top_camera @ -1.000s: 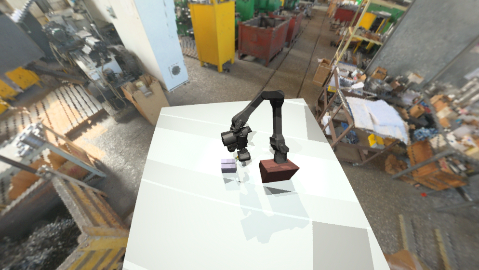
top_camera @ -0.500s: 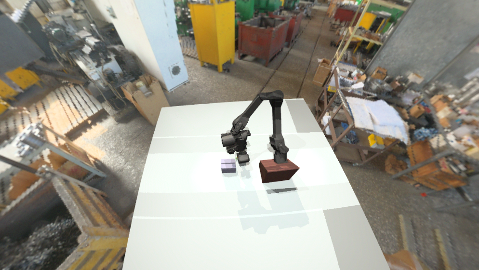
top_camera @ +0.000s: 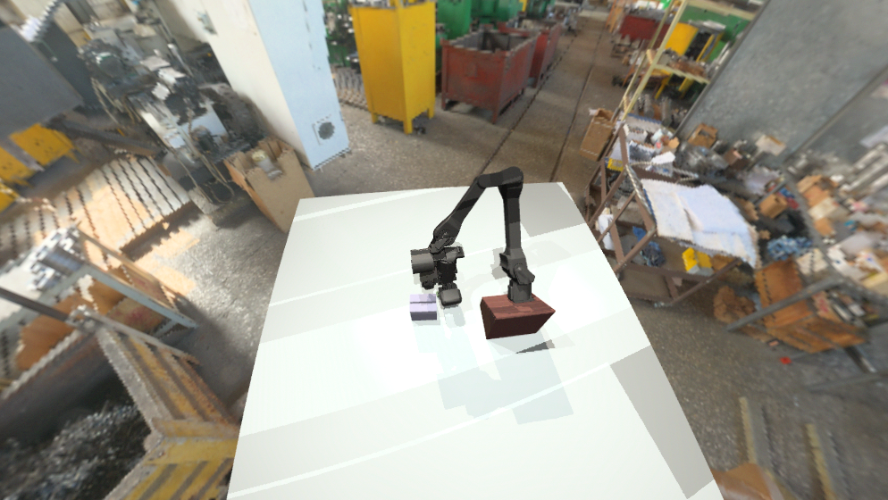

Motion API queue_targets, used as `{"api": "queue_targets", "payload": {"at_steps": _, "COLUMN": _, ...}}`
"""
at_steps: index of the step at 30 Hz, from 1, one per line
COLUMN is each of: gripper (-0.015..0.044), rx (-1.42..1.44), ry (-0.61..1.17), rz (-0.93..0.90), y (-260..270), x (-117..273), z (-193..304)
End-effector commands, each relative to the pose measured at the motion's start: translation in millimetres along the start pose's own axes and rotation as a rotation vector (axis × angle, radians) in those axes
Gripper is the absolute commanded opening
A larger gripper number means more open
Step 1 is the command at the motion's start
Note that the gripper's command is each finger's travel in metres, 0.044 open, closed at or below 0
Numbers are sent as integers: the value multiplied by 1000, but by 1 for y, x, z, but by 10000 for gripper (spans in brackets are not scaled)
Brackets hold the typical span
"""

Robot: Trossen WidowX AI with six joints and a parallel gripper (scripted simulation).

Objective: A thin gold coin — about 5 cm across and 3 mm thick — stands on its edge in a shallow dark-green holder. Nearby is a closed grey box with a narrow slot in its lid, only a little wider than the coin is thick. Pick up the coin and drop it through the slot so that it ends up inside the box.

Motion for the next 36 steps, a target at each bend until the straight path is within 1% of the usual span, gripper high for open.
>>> {"api": "queue_targets", "payload": {"at_steps": 1, "gripper": 161, "rx": 10, "ry": 7, "rz": 4, "y": 1, "x": -7, "z": 2}}
{"api": "queue_targets", "payload": {"at_steps": 10, "gripper": 161, "rx": 9, "ry": 8, "rz": 7, "y": 0, "x": -18, "z": 4}}
{"api": "queue_targets", "payload": {"at_steps": 16, "gripper": 3, "rx": 9, "ry": 8, "rz": 7, "y": 0, "x": -18, "z": 4}}
{"api": "queue_targets", "payload": {"at_steps": 26, "gripper": 0, "rx": 9, "ry": 8, "rz": 6, "y": 0, "x": -17, "z": 3}}
{"api": "queue_targets", "payload": {"at_steps": 36, "gripper": 0, "rx": 10, "ry": 5, "rz": -2, "y": 1, "x": 6, "z": -1}}
Point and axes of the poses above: the point midway between the two fingers, 35 mm back from their tips, its own x axis back along the fingers, its own y axis across the jaws, z = x × y, the point moved 6 cm from there along x, back along the fingers, and after that the axes turned 8 degrees about x, right-handed, at the moved point
